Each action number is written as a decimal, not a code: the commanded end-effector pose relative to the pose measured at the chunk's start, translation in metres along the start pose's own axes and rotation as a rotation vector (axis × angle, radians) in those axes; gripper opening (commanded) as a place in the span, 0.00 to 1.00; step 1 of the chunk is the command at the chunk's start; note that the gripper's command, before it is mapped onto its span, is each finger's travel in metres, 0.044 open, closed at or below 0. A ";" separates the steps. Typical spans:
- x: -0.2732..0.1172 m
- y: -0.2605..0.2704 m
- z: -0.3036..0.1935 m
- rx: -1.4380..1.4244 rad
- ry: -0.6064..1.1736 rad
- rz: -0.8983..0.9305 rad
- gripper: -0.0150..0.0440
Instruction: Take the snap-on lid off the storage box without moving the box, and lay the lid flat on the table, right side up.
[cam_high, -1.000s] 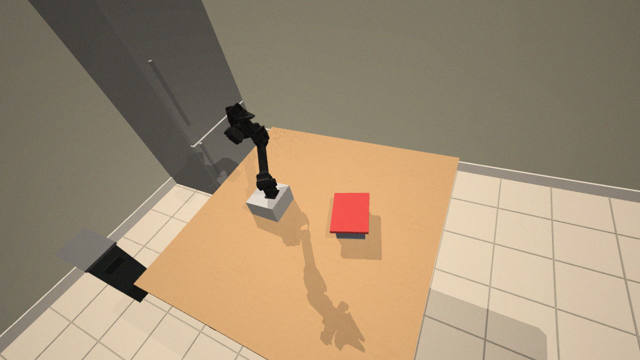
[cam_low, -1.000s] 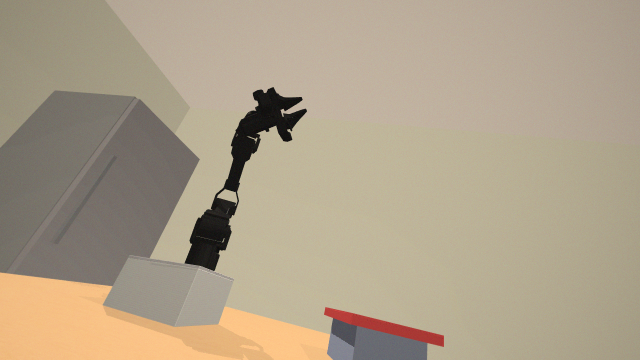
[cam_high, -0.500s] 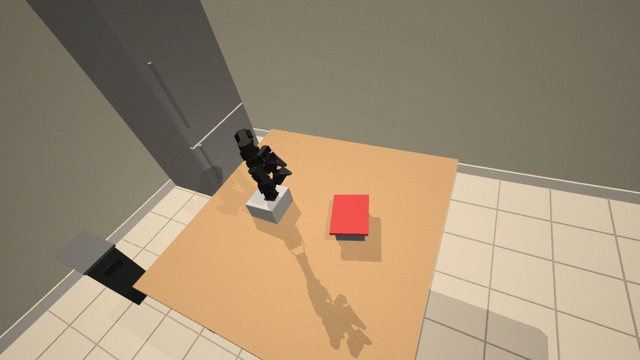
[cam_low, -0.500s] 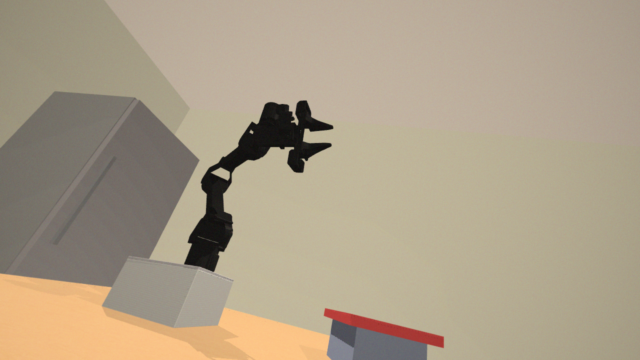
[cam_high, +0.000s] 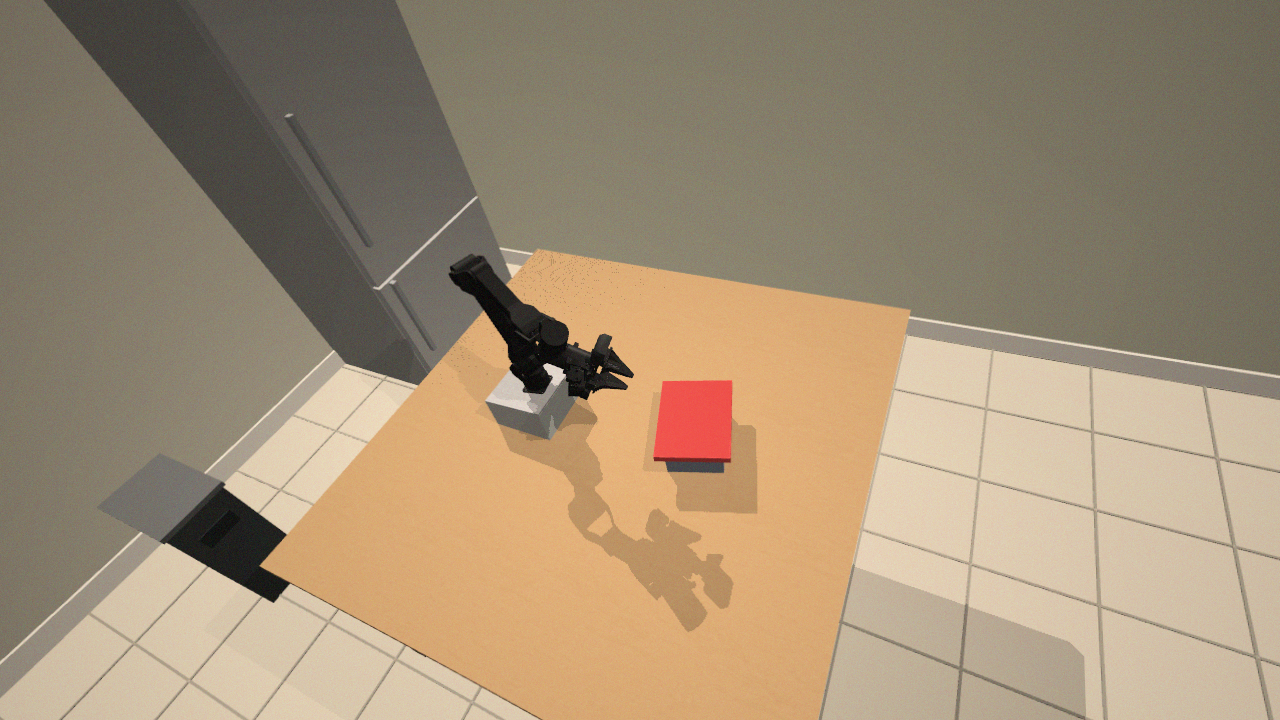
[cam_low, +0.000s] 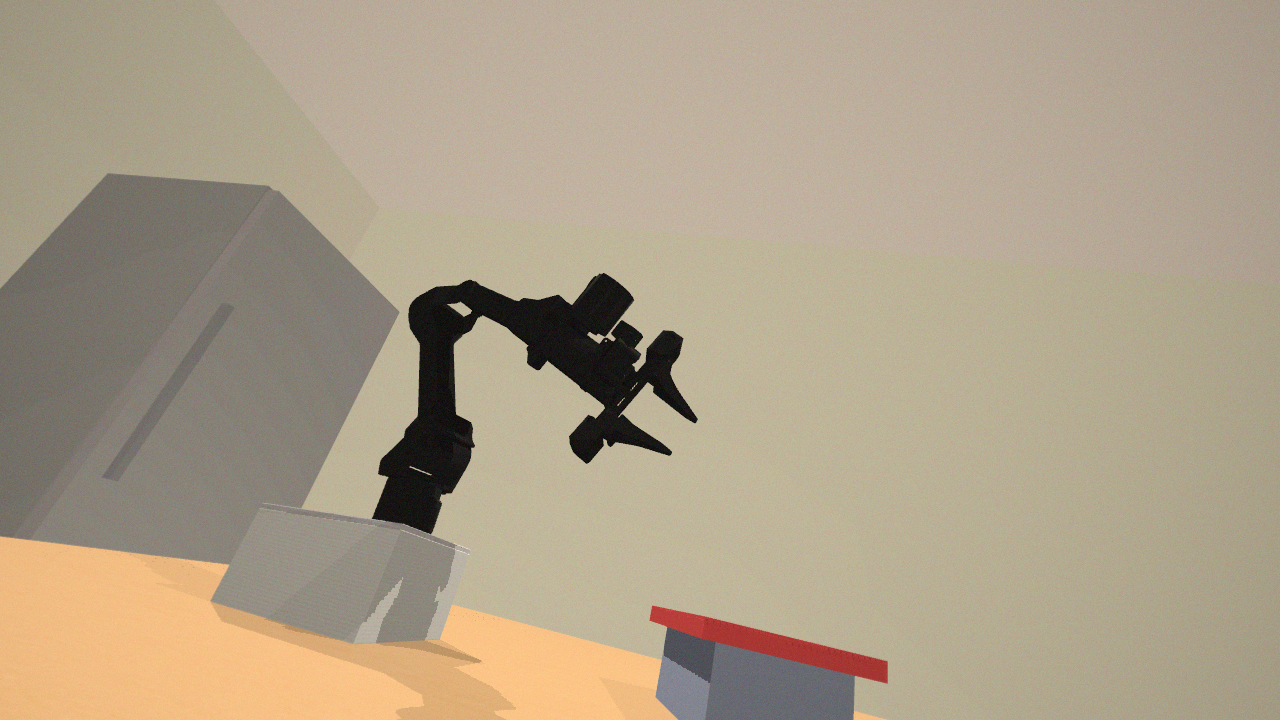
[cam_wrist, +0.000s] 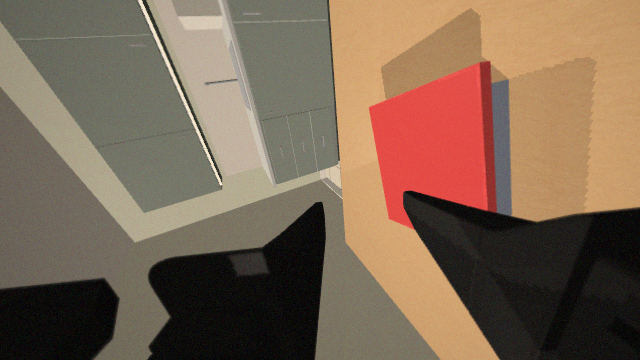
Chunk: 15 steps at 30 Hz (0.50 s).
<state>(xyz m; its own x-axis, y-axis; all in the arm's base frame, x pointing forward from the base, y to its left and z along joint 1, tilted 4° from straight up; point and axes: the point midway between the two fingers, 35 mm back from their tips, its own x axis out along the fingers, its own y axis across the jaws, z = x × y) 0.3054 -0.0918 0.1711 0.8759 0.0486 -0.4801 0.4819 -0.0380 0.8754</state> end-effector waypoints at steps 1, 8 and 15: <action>0.025 -0.064 -0.029 -0.091 0.096 -0.210 0.65; 0.028 -0.073 -0.033 -0.109 0.112 -0.239 0.65; 0.027 -0.066 -0.032 -0.102 0.108 -0.218 0.65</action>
<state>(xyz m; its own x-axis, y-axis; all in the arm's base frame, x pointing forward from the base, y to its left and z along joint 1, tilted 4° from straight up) 0.2957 -0.0557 0.1011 0.7381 0.1529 -0.6571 0.6523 0.0868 0.7529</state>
